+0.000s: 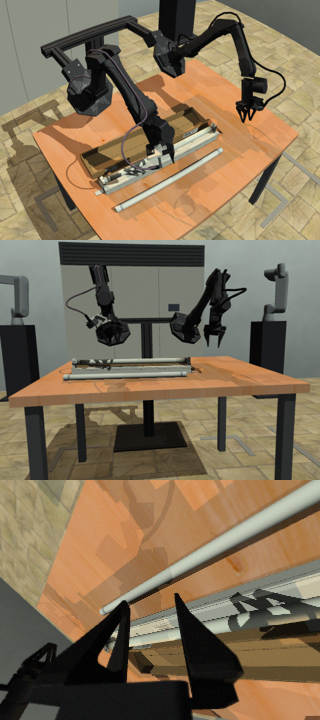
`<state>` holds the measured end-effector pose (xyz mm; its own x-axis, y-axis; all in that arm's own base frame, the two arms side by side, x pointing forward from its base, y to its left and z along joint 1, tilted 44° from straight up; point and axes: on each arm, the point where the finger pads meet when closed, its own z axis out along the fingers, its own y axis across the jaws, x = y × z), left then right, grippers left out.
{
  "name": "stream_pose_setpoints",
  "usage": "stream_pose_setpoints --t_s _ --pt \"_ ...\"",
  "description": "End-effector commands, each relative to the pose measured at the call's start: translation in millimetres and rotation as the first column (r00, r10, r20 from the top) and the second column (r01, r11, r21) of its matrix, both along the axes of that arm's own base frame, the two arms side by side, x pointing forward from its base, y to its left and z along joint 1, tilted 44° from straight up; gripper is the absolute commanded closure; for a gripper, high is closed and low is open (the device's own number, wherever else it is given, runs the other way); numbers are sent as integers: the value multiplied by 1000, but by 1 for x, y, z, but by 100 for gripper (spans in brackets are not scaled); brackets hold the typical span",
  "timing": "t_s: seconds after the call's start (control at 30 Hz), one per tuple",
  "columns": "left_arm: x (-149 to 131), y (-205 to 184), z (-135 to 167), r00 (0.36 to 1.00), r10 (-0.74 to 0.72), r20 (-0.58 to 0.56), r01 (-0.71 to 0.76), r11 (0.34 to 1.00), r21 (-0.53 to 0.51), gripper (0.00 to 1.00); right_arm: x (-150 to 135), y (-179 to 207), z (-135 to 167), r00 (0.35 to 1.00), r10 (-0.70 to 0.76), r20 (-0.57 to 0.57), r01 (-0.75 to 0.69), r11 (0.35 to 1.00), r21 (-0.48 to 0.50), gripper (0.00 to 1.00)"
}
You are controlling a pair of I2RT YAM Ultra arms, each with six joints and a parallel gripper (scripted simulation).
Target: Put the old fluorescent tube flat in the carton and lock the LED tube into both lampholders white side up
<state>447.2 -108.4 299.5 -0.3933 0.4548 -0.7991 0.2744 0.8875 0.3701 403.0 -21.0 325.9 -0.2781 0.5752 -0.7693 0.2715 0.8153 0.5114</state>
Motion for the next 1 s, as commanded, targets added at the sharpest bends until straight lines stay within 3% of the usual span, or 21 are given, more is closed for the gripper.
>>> stream_pose_setpoints --t_s 0.0,0.07,0.1,0.13,0.27,0.37,0.4,0.47,0.53,0.73,0.77,0.8,0.83,0.97 --pt "-3 -25 -18 991 -50 -121 70 984 162 51 -4 -11 -17 986 -106 -125 125 979 158 51" --pt "-4 -41 -32 980 -83 -183 128 960 250 51 -6 -14 -28 971 -150 -185 192 953 233 51" --pt "0 -26 5 997 -38 -74 51 983 179 51 -2 -9 -9 988 -102 -117 124 971 202 51" --pt "2 -46 -23 987 -86 -139 111 976 186 51 0 -10 -19 984 -103 -144 130 973 193 51" --pt "-4 -70 -50 961 -136 -241 206 932 299 51 -5 -19 -37 954 -186 -236 248 931 267 51" --pt "-11 -91 -72 928 -171 -332 303 863 403 51 -11 -23 -54 911 -248 -330 359 870 338 51" --pt "-3 -79 -44 957 -140 -253 229 900 370 51 -7 -20 -41 933 -225 -281 314 890 329 51" --pt "-3 -79 -44 957 -140 -253 229 900 370 51 -7 -20 -41 933 -225 -281 314 890 329 51" --pt "-7 -98 -67 933 -180 -312 298 871 390 51 -7 -24 -49 918 -243 -313 345 878 331 51" --pt "-31 -139 -115 843 -229 -488 494 688 532 51 -22 -30 -80 805 -343 -485 554 728 405 51" --pt "-17 -124 -86 887 -205 -413 415 747 520 51 -16 -29 -67 840 -325 -436 506 761 407 51" --pt "-25 -142 -107 856 -236 -459 473 717 513 51 -16 -30 -73 830 -326 -452 515 760 397 51" --pt "-27 -146 -110 849 -240 -471 488 698 524 51 -17 -30 -75 821 -334 -464 530 747 401 51" --pt "-47 -166 -138 777 -242 -581 606 535 588 51 -29 -34 -91 729 -389 -563 656 631 414 51"
